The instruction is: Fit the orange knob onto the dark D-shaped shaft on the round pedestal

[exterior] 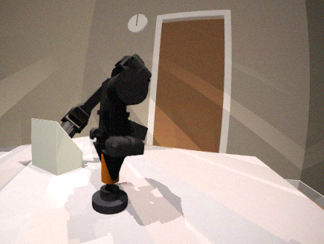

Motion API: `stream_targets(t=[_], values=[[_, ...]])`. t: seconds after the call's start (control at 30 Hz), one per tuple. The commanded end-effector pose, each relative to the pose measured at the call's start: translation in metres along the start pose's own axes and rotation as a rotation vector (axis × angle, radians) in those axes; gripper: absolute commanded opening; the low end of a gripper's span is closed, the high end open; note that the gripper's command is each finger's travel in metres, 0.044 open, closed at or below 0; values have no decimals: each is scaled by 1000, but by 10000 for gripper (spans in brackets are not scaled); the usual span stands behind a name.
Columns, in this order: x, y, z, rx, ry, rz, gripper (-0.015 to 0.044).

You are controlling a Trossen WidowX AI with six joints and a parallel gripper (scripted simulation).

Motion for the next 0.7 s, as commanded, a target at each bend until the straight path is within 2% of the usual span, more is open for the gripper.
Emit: stream_targets(t=[0.0, 0.67], values=[[-1, 0, 0, -1, 44, -4, 0], [5, -2, -1, -1, 43, -3, 0]])
Point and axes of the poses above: the point midway between the two fingers, 35 mm back from their tips, its own y axis back along the fingers, its own x axis across the jaws, z = x × y, the point moved 4 cm from there along y, back along the fingers, and after that the axes turned 10 degrees about -y, right-handed, at the moved point
